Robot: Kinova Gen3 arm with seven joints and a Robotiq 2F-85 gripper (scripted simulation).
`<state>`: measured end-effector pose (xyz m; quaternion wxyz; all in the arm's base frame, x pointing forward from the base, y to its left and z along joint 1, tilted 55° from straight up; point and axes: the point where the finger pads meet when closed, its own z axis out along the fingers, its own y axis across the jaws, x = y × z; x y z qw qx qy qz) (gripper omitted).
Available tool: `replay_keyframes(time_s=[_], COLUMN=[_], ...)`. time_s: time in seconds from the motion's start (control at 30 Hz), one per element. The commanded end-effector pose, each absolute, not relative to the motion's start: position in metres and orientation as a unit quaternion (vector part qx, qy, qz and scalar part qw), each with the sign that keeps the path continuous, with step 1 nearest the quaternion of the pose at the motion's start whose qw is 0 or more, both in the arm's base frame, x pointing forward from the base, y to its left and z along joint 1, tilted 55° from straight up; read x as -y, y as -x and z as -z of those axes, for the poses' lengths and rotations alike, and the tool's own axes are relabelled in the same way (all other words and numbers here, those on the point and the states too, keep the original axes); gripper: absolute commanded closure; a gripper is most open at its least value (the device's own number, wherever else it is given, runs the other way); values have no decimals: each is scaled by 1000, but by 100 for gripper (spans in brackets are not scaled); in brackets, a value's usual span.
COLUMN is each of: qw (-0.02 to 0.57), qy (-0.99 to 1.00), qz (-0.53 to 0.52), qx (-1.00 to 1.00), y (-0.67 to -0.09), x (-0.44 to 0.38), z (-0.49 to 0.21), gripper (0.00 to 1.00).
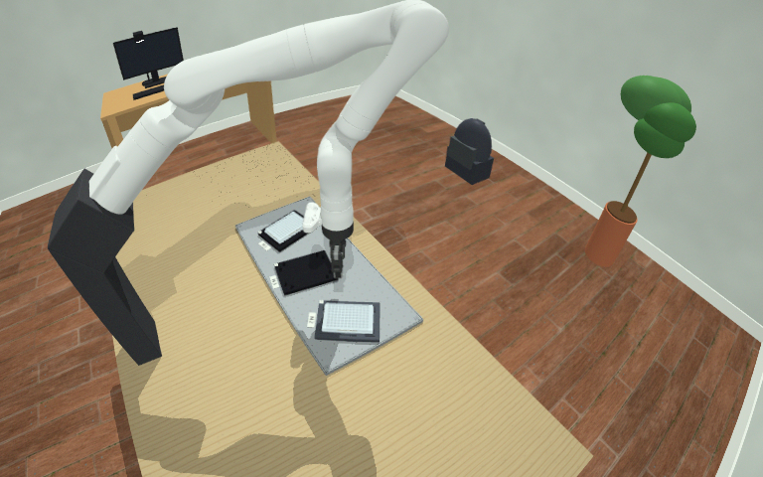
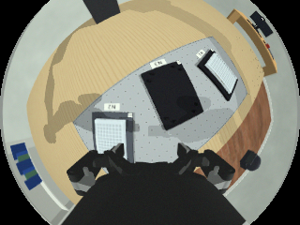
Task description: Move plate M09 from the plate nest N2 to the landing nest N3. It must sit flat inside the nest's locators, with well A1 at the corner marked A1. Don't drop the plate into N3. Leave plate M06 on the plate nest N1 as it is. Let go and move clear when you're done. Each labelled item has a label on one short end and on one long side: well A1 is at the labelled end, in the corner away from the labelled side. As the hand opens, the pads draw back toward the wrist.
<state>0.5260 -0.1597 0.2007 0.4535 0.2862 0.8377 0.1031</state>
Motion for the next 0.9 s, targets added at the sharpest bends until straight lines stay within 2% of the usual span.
replay_keyframes(time_s=[0.0,0.87], qw=[450,450], qy=[-297,-297], qz=[-103,-103], qx=[-836,-836], y=[-524,-528], x=[175,240], z=[-192,-159], gripper=[0,0])
